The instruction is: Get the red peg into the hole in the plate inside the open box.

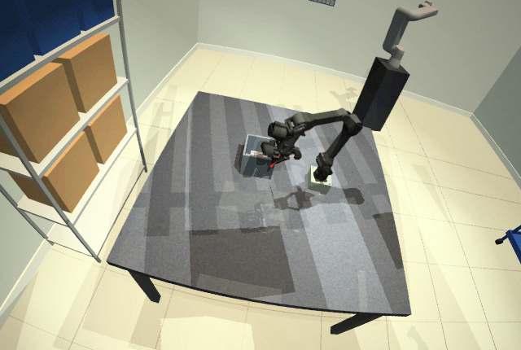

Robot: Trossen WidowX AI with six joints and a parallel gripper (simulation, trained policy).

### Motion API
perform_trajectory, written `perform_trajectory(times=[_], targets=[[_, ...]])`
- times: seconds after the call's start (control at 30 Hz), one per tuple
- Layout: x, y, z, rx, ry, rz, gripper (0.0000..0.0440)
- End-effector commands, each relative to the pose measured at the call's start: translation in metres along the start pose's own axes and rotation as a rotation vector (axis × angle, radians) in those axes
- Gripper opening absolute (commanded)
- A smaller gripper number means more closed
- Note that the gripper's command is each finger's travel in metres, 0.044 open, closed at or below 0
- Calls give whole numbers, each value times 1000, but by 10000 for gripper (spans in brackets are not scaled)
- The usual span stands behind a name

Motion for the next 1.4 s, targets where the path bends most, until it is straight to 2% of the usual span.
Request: perform_trajectory(times=[0.0,0.83,1.37], targets=[[3,3,-8,-2,-19,-1,0],[-1,24,-66,-30,-83,51,0],[-29,34,-97,-35,-85,88,0]])
Point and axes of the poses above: the point midway between the two fingers, 35 mm back from their tips, its own x axis back along the fingers, its own y axis across the jaws, z = x × y, the point moved 10 cm from there along x, back along the fingers, and after that the axes turned 14 degrees about -x, right-handed, at the moved point
